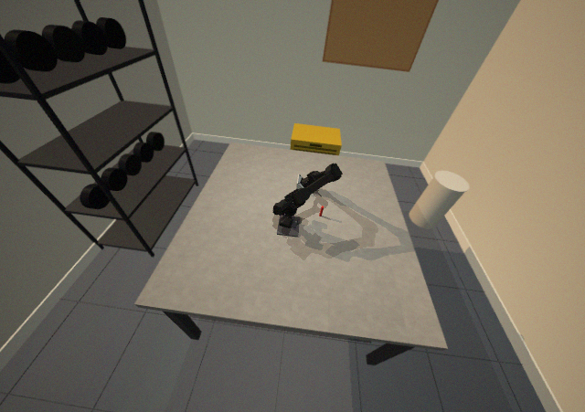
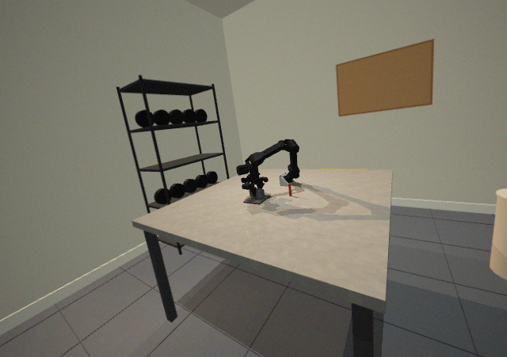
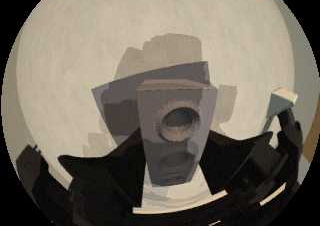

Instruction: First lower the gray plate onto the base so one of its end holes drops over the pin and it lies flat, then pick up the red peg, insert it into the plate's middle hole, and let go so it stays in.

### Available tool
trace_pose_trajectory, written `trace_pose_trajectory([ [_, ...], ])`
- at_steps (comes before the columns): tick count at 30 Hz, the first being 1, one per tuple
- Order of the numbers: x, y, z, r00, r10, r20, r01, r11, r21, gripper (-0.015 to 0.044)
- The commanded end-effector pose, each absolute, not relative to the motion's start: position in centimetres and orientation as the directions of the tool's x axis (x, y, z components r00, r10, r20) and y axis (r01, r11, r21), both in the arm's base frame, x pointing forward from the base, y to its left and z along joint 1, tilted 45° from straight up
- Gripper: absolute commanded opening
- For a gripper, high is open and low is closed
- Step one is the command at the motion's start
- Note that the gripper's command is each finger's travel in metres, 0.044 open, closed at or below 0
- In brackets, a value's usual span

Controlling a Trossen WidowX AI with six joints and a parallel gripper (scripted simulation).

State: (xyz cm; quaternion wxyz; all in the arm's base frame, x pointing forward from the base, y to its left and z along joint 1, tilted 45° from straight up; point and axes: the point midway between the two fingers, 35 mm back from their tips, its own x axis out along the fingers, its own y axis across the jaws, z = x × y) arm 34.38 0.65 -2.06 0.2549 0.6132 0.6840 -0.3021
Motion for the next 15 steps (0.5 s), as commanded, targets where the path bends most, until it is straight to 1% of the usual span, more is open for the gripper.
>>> trace_pose_trajectory([
  [1, 34.39, 0.57, -2.04, -0.117, 0.685, -0.719, 0.993, 0.066, -0.099, 0.0],
  [15, 34.39, 0.57, -2.04, -0.117, 0.685, -0.719, 0.993, 0.066, -0.099, 0.0368],
])
